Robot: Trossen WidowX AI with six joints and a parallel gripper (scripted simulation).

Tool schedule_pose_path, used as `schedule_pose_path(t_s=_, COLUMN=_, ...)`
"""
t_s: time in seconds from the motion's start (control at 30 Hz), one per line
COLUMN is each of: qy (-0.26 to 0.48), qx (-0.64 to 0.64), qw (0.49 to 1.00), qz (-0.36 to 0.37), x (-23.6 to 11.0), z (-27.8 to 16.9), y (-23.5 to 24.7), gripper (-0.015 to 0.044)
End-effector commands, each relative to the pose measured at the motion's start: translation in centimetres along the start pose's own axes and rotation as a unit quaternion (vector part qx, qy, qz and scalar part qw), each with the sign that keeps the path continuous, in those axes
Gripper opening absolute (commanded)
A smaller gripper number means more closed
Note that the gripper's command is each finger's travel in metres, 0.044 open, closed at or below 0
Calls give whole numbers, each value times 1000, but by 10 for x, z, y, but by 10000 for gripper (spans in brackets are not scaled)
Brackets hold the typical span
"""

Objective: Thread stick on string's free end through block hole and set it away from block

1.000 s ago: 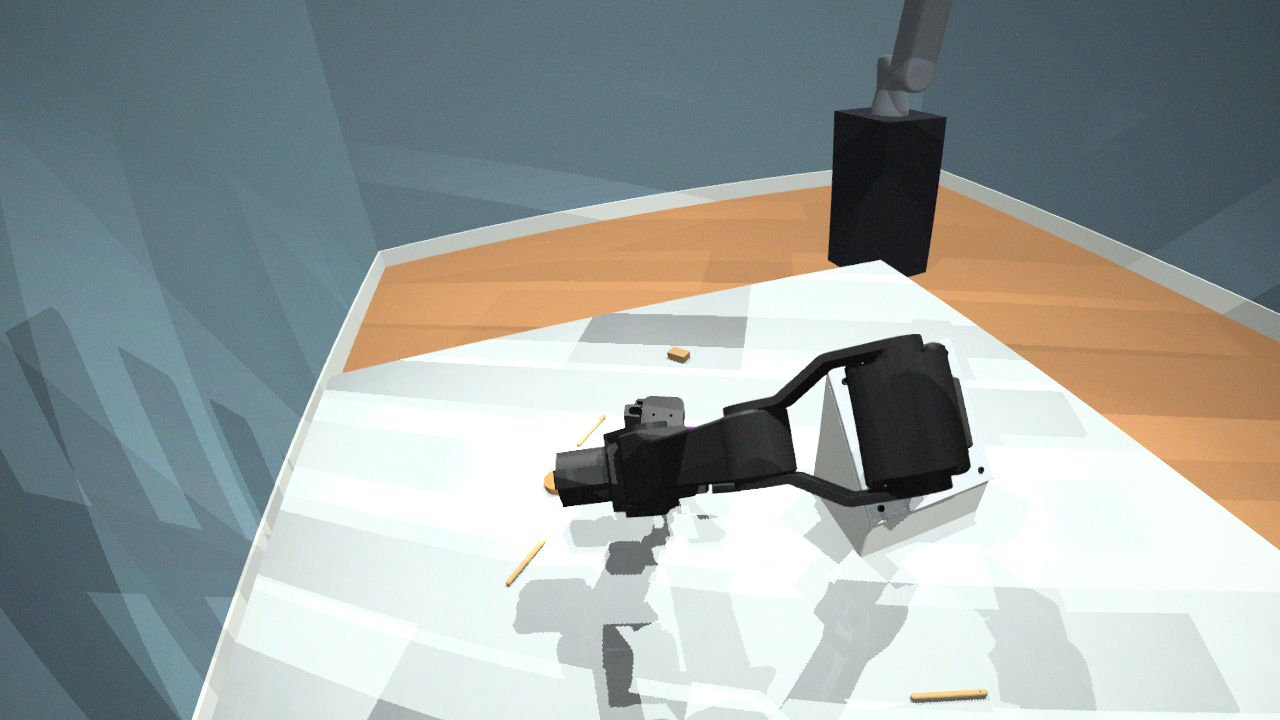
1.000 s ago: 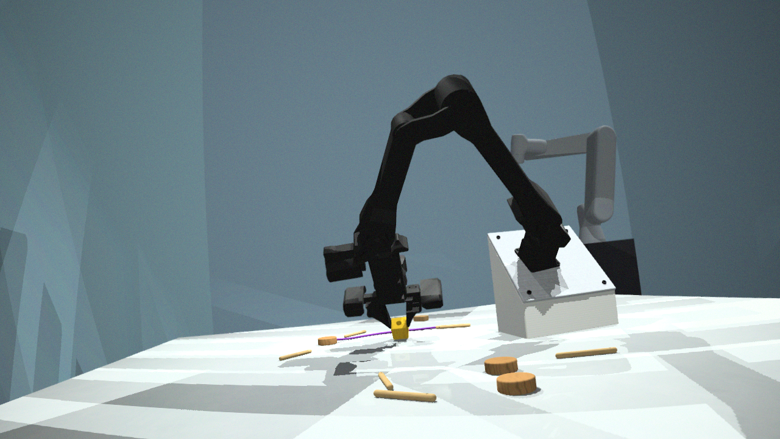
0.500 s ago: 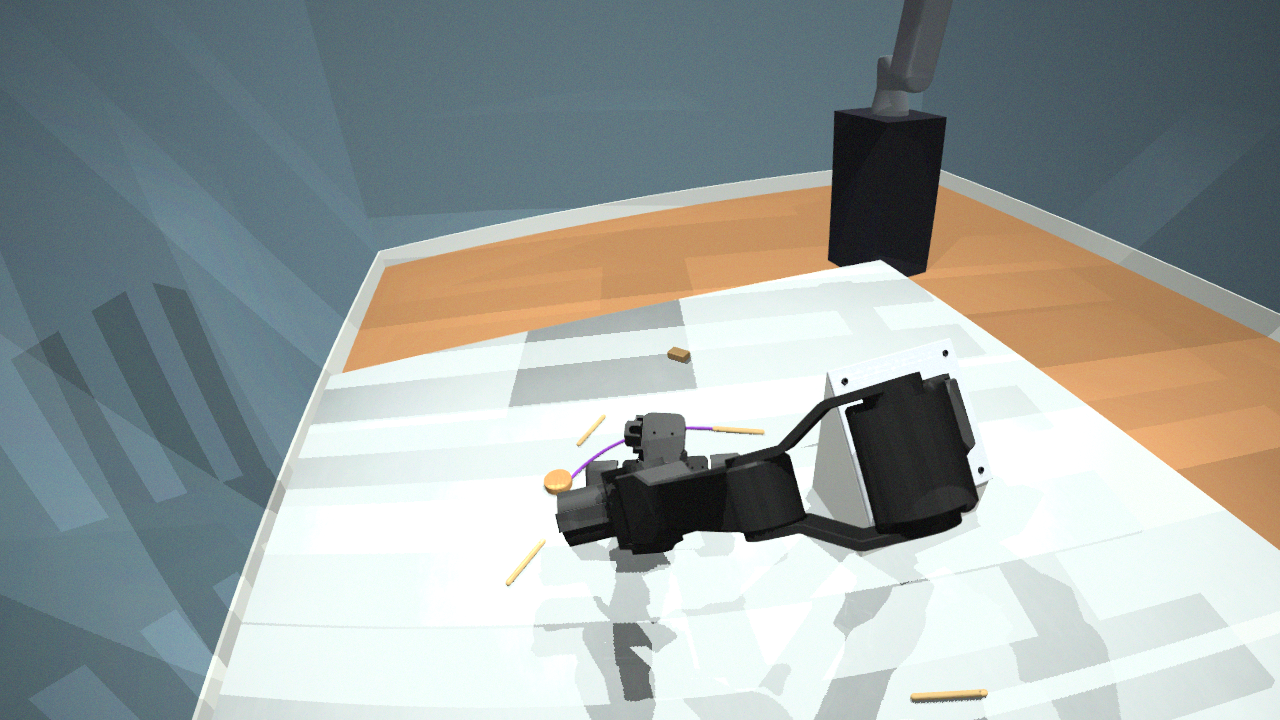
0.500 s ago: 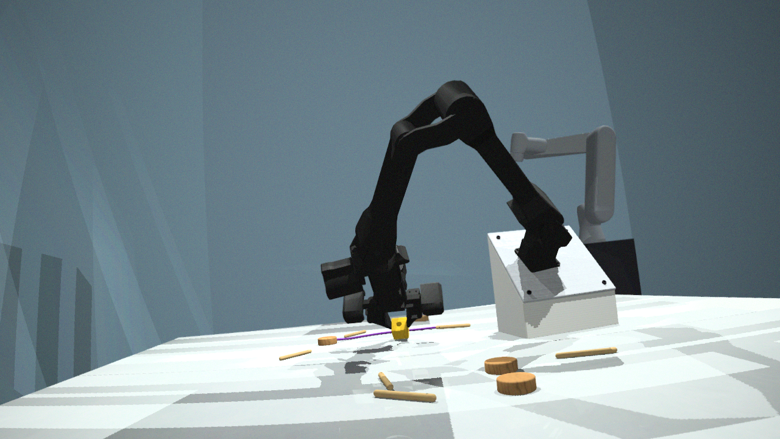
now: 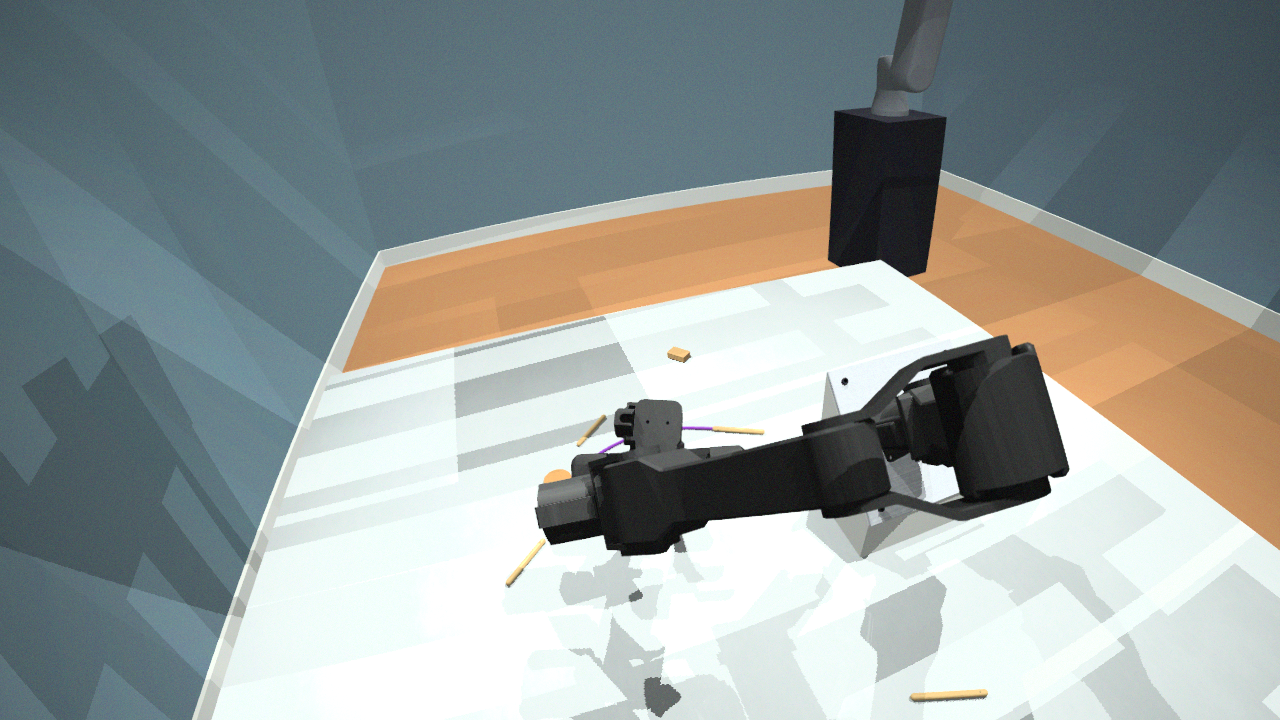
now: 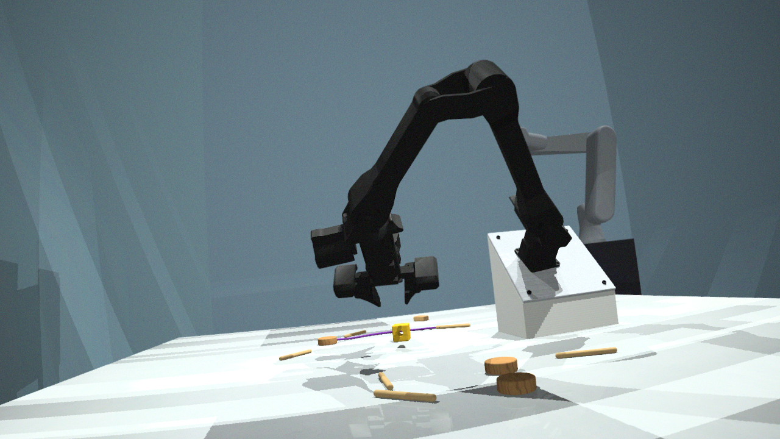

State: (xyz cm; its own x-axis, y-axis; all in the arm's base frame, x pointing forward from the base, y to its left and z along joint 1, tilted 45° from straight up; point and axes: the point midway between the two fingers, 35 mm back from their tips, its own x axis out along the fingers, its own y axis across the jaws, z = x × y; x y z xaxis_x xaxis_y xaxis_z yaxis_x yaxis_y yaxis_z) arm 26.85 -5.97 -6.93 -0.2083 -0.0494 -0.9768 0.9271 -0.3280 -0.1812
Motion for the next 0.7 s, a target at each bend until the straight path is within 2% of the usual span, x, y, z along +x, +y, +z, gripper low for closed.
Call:
schedule_pose_path(t_s=0.0, qy=-3, qx=-1, qw=1000, qz=-5, x=-1, z=3, y=-2, gripper=244)
schedule_pose_path(t_s=0.3, qy=-3, qx=-1, qw=1000, qz=-5, x=-1, z=3, y=-2, gripper=244)
schedule_pose_path(t_s=0.37, qy=6, qx=-27, qw=1000, qz=-10, x=1, z=2, y=-3, gripper=296)
schedule_pose_path(t_s=0.53, qy=65, qx=-226, qw=972, qz=-20, x=11, z=6, y=-5, gripper=428)
schedule_pose_path(t_s=0.67, qy=115, qx=-382, qw=917, qz=-6, x=18, z=9, y=-7, gripper=440)
